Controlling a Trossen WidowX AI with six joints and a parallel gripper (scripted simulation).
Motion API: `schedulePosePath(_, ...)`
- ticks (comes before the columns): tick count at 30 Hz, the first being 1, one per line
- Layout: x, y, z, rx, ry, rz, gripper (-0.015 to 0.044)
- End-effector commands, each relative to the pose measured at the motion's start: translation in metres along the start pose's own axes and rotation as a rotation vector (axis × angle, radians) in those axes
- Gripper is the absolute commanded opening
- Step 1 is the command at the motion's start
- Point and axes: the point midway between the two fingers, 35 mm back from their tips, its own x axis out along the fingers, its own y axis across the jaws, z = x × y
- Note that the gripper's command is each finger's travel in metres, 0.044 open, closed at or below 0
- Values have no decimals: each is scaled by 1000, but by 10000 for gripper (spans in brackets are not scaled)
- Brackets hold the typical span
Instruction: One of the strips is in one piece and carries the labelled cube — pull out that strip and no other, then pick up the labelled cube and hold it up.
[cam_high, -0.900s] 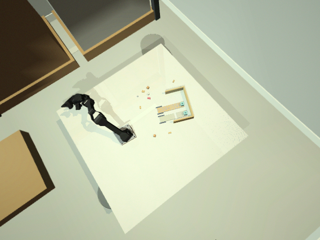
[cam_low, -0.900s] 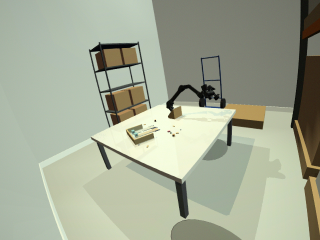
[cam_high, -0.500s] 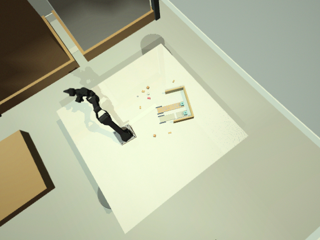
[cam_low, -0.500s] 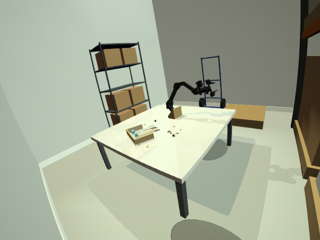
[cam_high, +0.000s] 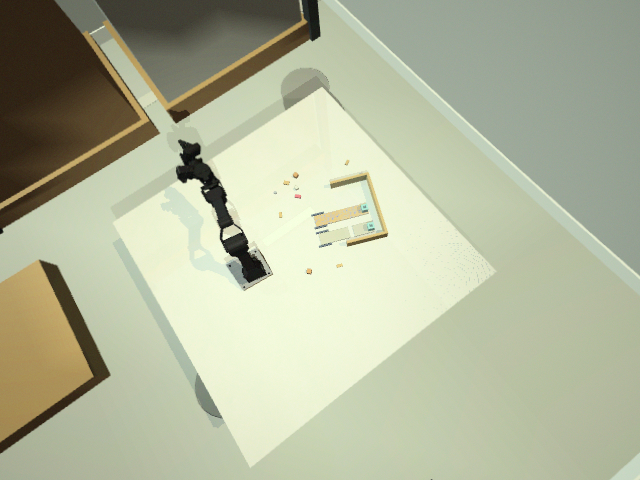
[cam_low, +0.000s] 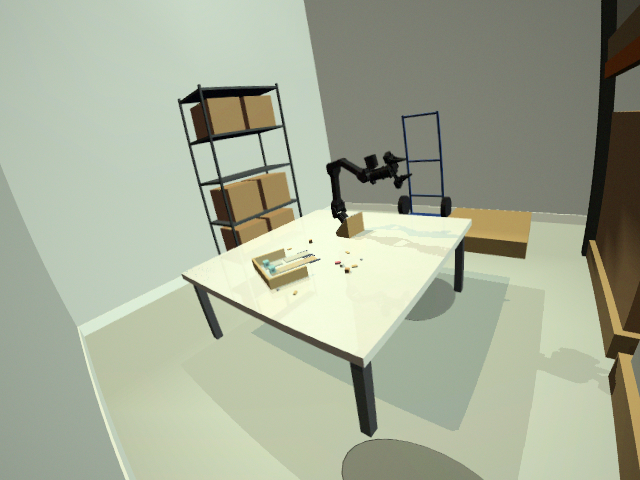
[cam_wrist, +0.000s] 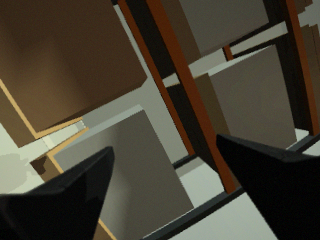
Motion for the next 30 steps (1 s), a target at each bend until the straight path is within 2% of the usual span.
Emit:
schedulePosePath(1, -38, -29, -52, 172, 199, -69, 400)
schedulePosePath(8, -125, -54, -137, 473, 544, -228, 400)
schedulePosePath(16, -248, -52, -208, 784, 919, -477, 400)
schedulePosePath(23, -362, -25, -240, 1004, 1231, -751, 400)
schedulePosePath(30, -472, 18, -239, 1150, 1529, -1078, 400)
